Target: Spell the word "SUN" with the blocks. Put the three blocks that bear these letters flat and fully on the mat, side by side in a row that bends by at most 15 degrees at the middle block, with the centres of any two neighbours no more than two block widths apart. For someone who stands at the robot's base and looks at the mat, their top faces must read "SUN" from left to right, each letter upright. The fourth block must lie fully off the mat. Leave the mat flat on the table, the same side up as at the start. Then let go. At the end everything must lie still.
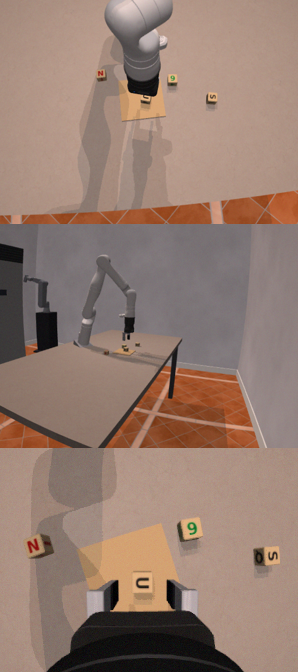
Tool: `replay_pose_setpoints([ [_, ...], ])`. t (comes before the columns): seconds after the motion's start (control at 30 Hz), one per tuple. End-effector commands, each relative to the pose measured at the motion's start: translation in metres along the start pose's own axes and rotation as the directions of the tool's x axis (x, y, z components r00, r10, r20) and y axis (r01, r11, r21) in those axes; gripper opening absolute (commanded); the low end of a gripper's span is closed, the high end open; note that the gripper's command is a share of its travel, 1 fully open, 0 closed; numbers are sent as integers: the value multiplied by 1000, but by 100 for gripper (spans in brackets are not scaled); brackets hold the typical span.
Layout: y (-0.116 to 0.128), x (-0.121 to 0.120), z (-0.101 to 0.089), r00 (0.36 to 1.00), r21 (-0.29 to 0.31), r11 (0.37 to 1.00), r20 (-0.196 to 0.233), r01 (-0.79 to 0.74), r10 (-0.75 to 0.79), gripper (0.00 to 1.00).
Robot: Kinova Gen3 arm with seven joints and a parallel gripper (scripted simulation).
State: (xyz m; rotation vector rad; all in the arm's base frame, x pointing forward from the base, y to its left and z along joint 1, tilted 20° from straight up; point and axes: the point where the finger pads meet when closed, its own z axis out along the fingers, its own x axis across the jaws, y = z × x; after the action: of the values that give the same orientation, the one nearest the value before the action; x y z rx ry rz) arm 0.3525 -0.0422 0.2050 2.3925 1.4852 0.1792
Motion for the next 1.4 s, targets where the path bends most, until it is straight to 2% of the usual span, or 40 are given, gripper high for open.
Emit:
replay_pose_setpoints([
  [0.0,0,0,0,1000,-1,1000,-1,0,0,100],
  [0.77,0,0,1,1000,-1,1000,-1,0,0,100],
  [1.37,1,0,19,1000,-1,1000,-1,0,0,100],
])
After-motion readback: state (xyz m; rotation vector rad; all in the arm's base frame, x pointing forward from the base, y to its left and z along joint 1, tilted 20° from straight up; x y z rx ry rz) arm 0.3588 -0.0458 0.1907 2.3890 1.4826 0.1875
